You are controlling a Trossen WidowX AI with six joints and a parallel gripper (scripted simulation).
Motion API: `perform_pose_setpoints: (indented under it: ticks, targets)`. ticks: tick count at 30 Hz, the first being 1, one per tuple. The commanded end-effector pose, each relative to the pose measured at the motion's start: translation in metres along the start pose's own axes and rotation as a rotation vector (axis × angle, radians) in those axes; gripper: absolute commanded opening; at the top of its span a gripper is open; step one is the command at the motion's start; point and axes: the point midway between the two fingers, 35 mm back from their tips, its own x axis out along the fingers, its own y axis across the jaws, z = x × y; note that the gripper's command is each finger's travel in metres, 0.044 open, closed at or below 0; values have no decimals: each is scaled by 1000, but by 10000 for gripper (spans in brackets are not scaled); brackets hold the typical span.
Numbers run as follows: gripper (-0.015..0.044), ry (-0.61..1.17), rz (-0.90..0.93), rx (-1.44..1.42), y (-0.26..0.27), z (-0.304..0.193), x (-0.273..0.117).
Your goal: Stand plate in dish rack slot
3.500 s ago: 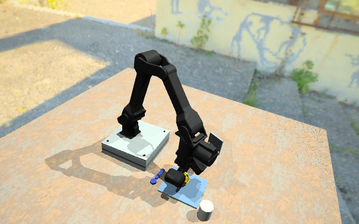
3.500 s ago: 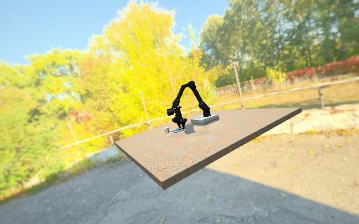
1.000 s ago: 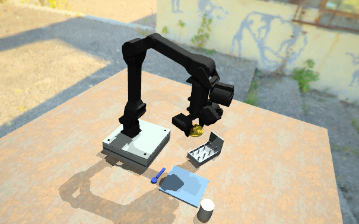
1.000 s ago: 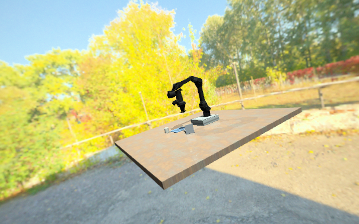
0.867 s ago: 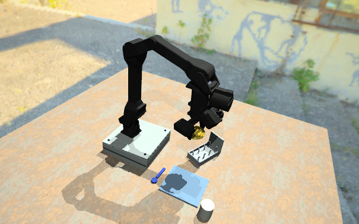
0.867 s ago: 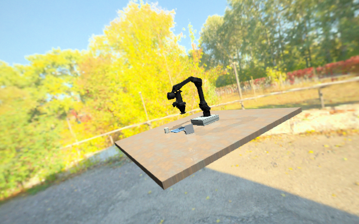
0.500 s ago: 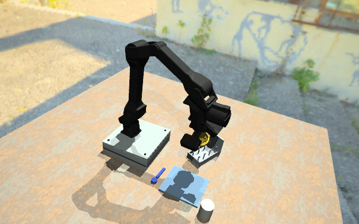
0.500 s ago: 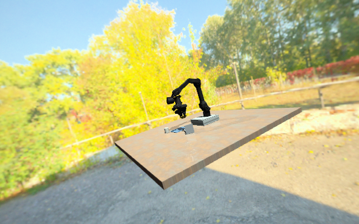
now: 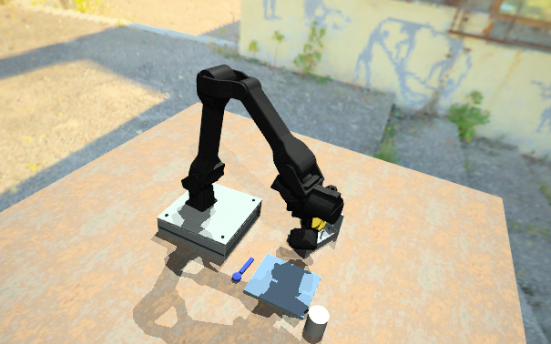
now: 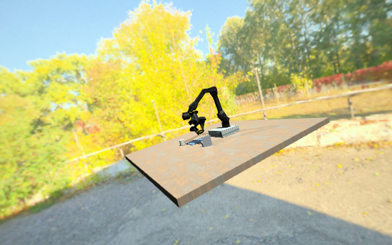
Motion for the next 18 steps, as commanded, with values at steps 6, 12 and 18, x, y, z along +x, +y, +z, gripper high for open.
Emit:
perform_pose_setpoints:
  ticks: [6, 12, 18]
  targets:
    - [0, -133, 137, -210, -4, -5, 16]
    - [0, -241, 200, -351, -5, -7, 21]
    - [0, -361, 246, -494, -5, -11, 23]
